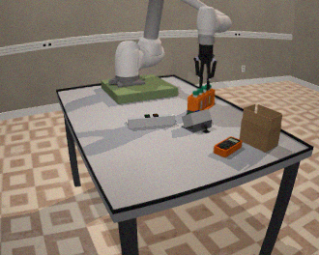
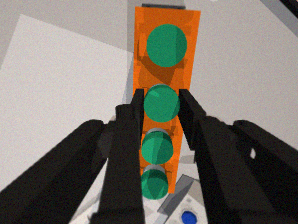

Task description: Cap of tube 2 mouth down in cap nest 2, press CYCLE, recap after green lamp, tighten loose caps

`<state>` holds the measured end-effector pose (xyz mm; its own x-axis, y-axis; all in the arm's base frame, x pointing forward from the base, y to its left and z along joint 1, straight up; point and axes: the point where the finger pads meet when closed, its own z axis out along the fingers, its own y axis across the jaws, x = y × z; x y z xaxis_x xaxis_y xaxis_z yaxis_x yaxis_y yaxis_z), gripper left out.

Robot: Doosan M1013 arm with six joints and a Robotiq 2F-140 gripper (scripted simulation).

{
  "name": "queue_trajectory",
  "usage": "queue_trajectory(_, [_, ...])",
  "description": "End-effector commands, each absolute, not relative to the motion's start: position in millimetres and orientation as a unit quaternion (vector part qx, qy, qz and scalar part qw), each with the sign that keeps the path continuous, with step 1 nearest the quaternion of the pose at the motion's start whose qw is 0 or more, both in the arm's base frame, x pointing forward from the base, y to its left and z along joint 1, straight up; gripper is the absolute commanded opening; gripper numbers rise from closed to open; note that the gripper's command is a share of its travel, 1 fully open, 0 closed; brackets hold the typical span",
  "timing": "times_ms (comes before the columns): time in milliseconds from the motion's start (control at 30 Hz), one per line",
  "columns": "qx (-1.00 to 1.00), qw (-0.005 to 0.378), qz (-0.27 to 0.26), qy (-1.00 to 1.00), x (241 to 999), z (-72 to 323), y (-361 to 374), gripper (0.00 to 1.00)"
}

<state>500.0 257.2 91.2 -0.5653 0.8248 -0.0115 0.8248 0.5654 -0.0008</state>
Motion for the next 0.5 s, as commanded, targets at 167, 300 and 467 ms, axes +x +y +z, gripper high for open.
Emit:
queue_trajectory(167, [0.374, 0.001, 0.001, 0.927, 500.4, 91.6, 257.4, 0.30])
queue_trajectory(300, [0.374, 0.001, 0.001, 0.927, 500.4, 91.7, 257.4, 0.41])
queue_trajectory(467, [0.374, 0.001, 0.001, 0.927, 500.4, 91.7, 257.4, 0.41])
